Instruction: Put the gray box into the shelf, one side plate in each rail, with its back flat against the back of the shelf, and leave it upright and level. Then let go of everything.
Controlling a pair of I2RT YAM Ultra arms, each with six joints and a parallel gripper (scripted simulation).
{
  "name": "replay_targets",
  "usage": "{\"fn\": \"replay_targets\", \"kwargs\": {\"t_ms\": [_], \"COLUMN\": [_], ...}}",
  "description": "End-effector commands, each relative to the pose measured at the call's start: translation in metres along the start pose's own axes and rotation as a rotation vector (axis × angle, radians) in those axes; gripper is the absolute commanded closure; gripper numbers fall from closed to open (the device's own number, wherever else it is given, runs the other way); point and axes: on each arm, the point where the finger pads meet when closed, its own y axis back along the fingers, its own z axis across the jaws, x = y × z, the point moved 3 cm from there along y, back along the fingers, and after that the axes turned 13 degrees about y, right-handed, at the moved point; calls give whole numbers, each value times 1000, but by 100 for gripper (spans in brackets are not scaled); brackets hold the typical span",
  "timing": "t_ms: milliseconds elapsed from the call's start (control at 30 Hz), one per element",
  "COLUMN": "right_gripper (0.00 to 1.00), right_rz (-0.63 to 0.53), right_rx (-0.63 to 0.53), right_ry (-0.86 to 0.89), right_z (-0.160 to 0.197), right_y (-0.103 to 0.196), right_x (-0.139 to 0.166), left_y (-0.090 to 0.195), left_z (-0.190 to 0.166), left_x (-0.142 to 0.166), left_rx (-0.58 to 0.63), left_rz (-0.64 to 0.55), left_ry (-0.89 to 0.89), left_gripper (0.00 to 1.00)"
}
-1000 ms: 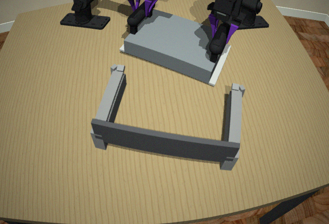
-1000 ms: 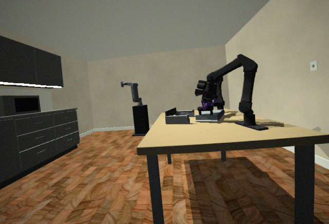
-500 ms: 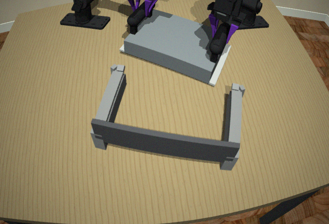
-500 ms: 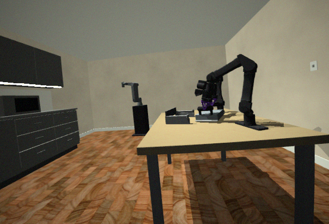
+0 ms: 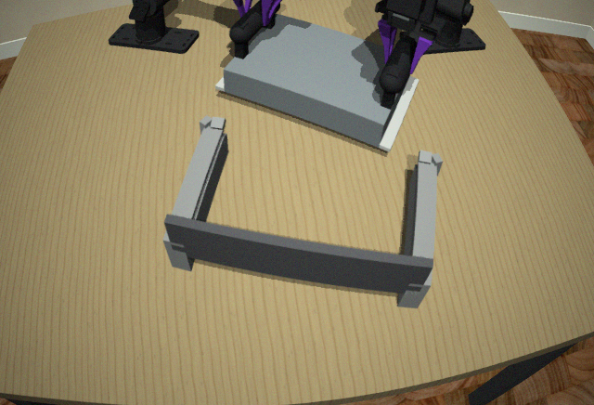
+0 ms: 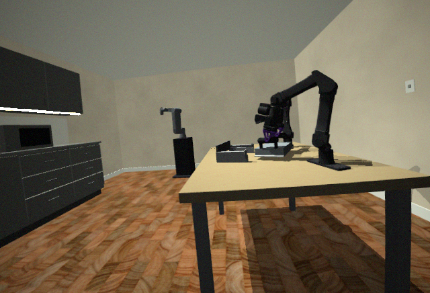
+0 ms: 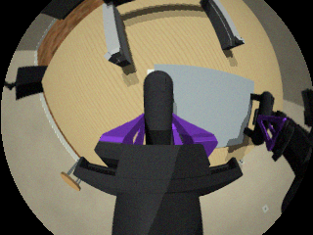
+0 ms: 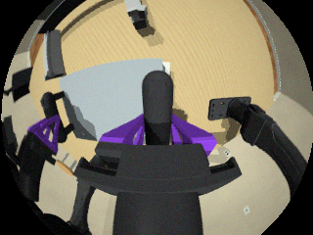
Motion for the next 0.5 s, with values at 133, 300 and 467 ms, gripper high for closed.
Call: {"fn": "replay_targets", "kwargs": {"t_ms": [133, 300, 467], "right_gripper": [84, 84, 84], "right_rz": [-94, -99, -112], "right_rx": [-91, -84, -93], "right_ry": [-31, -42, -33], "right_z": [5, 1, 2], "right_y": [38, 49, 62], "right_x": [-18, -22, -21], "left_y": [39, 52, 64], "left_z": [-6, -5, -6], "left_x": [-30, -29, -33], "left_rx": [20, 12, 7], "left_rz": [-154, -149, -158], "left_ry": [-15, -22, -27], "left_gripper": [84, 84, 84]}}
